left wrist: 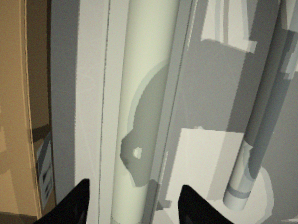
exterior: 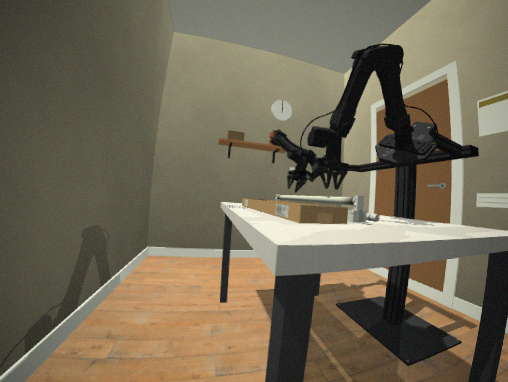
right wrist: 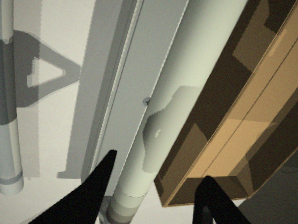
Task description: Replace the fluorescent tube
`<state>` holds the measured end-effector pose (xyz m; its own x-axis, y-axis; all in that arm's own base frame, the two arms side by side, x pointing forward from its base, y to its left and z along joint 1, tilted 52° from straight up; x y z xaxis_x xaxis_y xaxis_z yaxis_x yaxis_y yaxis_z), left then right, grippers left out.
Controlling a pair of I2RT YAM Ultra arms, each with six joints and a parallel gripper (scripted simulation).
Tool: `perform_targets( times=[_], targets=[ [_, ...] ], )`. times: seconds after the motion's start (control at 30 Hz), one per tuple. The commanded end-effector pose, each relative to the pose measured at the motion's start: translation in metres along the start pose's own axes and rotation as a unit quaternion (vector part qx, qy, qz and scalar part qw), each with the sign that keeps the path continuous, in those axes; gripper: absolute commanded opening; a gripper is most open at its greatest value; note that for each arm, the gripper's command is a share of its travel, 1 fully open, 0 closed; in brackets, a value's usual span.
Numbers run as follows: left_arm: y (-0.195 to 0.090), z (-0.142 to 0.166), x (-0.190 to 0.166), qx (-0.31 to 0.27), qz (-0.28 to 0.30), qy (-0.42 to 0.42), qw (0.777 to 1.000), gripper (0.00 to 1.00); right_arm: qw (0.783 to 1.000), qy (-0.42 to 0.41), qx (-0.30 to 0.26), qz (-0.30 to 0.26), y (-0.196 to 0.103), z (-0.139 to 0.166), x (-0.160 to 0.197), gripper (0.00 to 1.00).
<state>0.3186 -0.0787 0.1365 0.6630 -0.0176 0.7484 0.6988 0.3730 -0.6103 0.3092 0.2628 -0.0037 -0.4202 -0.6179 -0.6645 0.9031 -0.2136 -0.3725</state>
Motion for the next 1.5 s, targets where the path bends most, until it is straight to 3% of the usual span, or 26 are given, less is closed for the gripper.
perform_targets(
  times=[0.0,0.03,0.07,0.3,0.7,1.03,1.07,1.47],
  targets=[
    [-0.008,-0.006,0.002,-0.015,-0.005,0.001,1.0,0.49,1.0,0.007,-0.014,0.014,-0.009,-0.005,-0.009,0.49],
    [-0.01,-0.004,0.004,-0.016,-0.009,-0.002,1.0,0.49,1.0,0.007,-0.014,0.014,-0.009,-0.005,-0.009,0.49],
    [0.007,-0.006,0.009,-0.013,-0.012,-0.004,1.0,0.49,1.0,0.005,-0.006,0.006,0.012,-0.005,-0.001,0.49],
    [0.015,-0.006,0.006,-0.01,-0.006,0.0,1.0,0.49,1.0,0.002,-0.005,0.001,0.019,-0.005,0.0,0.49],
    [0.052,-0.005,0.007,-0.013,-0.012,-0.003,1.0,0.49,1.0,0.005,-0.006,0.004,0.054,-0.005,-0.002,0.49],
    [0.041,-0.006,0.008,-0.017,-0.015,-0.002,1.0,0.49,1.0,-0.007,-0.013,0.001,0.045,-0.011,-0.003,0.49],
    [0.041,-0.006,0.006,-0.016,-0.009,0.001,1.0,0.11,1.0,-0.006,-0.013,0.001,0.045,-0.011,-0.003,0.49],
    [0.04,-0.008,0.016,-0.019,-0.023,-0.007,1.0,0.11,1.0,-0.006,-0.013,0.001,0.045,-0.011,-0.003,0.49]
  ],
)
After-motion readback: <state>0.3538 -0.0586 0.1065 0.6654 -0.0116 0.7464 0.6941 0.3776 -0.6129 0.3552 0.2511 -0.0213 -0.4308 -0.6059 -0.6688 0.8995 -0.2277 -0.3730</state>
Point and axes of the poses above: on each arm, the point where the finger pads meet when closed, its own y axis out along the fingers, its own x axis across the jaws, z = x × y, the point moved 10 cm from there along -y, back along the fingers, and after that the axes turned 9 degrees about -y, right-handed, at the moved point
